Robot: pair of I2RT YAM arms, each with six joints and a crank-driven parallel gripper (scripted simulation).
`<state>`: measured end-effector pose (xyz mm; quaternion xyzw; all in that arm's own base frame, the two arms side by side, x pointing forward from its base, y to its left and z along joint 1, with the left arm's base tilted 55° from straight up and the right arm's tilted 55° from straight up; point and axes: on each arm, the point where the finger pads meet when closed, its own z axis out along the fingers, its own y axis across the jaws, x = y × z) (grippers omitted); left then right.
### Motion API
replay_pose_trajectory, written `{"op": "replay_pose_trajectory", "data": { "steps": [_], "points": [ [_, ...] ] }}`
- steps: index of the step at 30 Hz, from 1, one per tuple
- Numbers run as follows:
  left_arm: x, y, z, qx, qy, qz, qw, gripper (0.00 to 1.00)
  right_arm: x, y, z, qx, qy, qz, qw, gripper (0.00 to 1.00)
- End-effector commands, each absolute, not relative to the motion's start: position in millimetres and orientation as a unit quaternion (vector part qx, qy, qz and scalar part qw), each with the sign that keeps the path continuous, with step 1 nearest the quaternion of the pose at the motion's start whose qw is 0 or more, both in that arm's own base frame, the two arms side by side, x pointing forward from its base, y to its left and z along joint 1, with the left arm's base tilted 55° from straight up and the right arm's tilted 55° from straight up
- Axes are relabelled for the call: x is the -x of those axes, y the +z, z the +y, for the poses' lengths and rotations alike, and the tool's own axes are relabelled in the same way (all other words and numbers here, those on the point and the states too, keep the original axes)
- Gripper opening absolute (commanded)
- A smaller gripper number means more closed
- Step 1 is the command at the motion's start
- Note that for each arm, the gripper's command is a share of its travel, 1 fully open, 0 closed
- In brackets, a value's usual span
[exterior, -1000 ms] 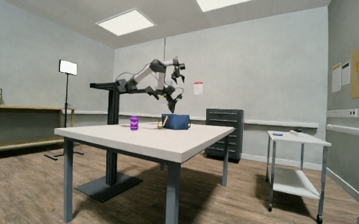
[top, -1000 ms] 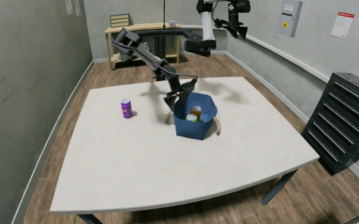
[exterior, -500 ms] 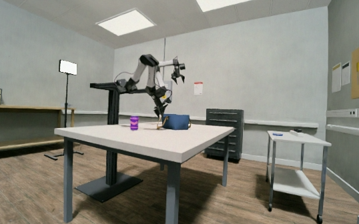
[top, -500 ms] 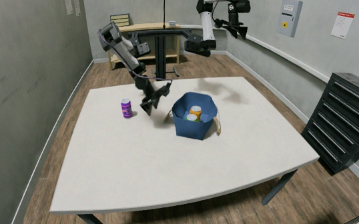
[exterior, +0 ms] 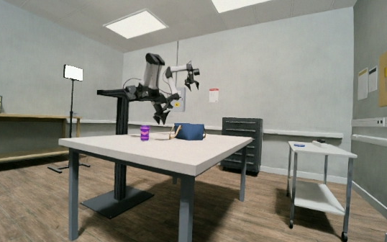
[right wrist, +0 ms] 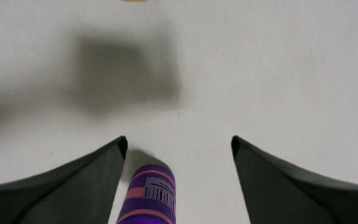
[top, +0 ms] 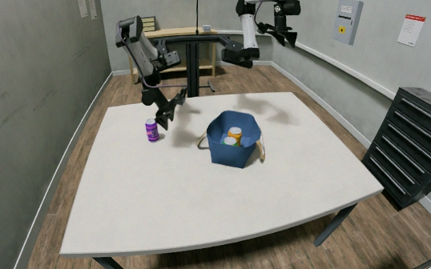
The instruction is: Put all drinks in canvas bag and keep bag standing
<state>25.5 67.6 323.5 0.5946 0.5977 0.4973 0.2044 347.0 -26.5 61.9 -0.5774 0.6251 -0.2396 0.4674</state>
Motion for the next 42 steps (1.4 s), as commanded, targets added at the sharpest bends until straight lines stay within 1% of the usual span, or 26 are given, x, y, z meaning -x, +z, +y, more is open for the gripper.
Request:
{"op": "replay_pose_trajectory", "data": {
  "steps": [1, 2, 7, 8, 10, 12, 14, 16, 22, 24, 25, 34, 35, 42],
  "points": [
    [-13, 332, 62, -0.581, 0.511, 0.593, 0.221, 1.0, -343, 73, -22, 0.607, -0.218, 0.596, 0.478, 0.89],
    [-13, 332, 62, -0.581, 0.511, 0.593, 0.221, 1.0, -327, 57, -22, 0.613, -0.2, 0.601, 0.471, 0.89],
    [-13, 332, 62, -0.581, 0.511, 0.593, 0.221, 1.0, -289, 50, -17, 0.64, -0.168, 0.554, 0.506, 0.89],
    [-13, 332, 62, -0.581, 0.511, 0.593, 0.221, 1.0, -304, 63, -28, 0.63, -0.199, 0.56, 0.501, 0.89],
    [-13, 332, 62, -0.581, 0.511, 0.593, 0.221, 1.0, -295, 55, -33, 0.623, -0.194, 0.575, 0.494, 0.89],
    [-13, 332, 62, -0.581, 0.511, 0.593, 0.221, 1.0, -299, 65, -61, 0.6, -0.234, 0.592, 0.485, 0.89],
    [-13, 332, 62, -0.581, 0.511, 0.593, 0.221, 1.0, -288, 54, -82, 0.569, -0.239, 0.631, 0.47, 0.89],
    [-13, 332, 62, -0.581, 0.511, 0.593, 0.221, 1.0, -288, 54, -82, 0.569, -0.239, 0.631, 0.47, 0.89],
    [-13, 332, 62, -0.581, 0.511, 0.593, 0.221, 1.0, -266, 42, -118, 0.522, -0.263, 0.676, 0.448, 0.89],
    [-13, 332, 62, -0.581, 0.511, 0.593, 0.221, 1.0, -267, 45, -121, 0.52, -0.266, 0.676, 0.449, 0.89],
    [-13, 332, 62, -0.581, 0.511, 0.593, 0.221, 1.0, -262, 31, -115, 0.52, -0.246, 0.686, 0.446, 0.89],
    [-13, 332, 62, -0.581, 0.511, 0.593, 0.221, 1.0, -267, 38, -121, 0.52, -0.262, 0.681, 0.443, 0.89],
    [-13, 332, 62, -0.581, 0.511, 0.593, 0.221, 1.0, -277, 48, -132, 0.515, -0.291, 0.674, 0.442, 0.89],
    [-13, 332, 62, -0.581, 0.511, 0.593, 0.221, 1.0, -286, 40, -136, 0.512, -0.293, 0.675, 0.443, 0.89]
  ]
}}
